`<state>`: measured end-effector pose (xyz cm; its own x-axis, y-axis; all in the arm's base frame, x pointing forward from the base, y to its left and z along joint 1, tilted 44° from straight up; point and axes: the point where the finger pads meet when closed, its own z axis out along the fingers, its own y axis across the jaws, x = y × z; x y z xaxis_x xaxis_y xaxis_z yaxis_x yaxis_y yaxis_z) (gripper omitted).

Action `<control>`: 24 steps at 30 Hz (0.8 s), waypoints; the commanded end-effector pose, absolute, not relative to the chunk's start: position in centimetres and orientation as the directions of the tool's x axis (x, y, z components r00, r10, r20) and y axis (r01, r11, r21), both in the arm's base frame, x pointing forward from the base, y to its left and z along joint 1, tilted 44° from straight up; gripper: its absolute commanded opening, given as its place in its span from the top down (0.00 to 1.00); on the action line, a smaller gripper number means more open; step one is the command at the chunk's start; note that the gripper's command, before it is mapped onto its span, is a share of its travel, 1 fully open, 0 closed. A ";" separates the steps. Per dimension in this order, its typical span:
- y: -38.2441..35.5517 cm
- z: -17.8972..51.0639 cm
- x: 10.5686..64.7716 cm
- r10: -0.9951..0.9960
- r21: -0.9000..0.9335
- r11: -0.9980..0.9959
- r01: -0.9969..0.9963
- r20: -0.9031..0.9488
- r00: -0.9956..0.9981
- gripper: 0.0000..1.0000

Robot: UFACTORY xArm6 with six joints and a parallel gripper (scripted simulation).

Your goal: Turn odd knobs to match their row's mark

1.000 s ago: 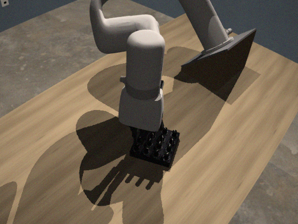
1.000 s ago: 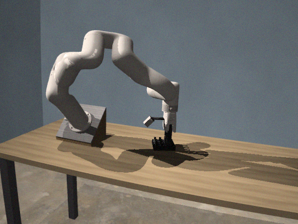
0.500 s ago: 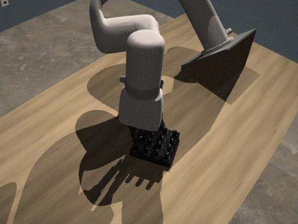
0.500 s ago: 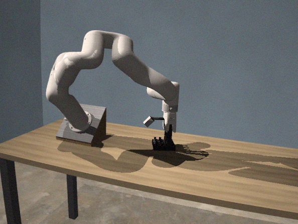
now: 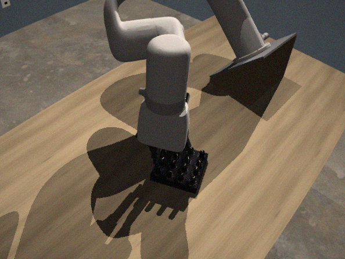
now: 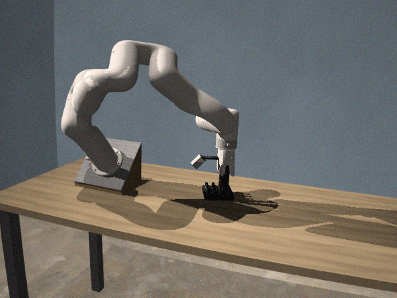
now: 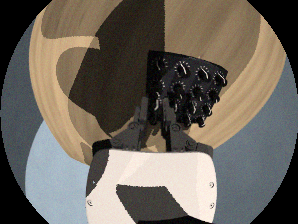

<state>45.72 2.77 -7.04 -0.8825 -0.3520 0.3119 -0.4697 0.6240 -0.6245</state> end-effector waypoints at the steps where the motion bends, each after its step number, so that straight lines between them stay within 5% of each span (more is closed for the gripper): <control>1: 2.9 -7.0 45.8 -0.354 -0.625 0.624 -0.469 0.309 -0.883 0.81; 24: 5.4 -4.4 45.7 -0.354 -0.625 0.624 -0.469 0.309 -0.883 0.81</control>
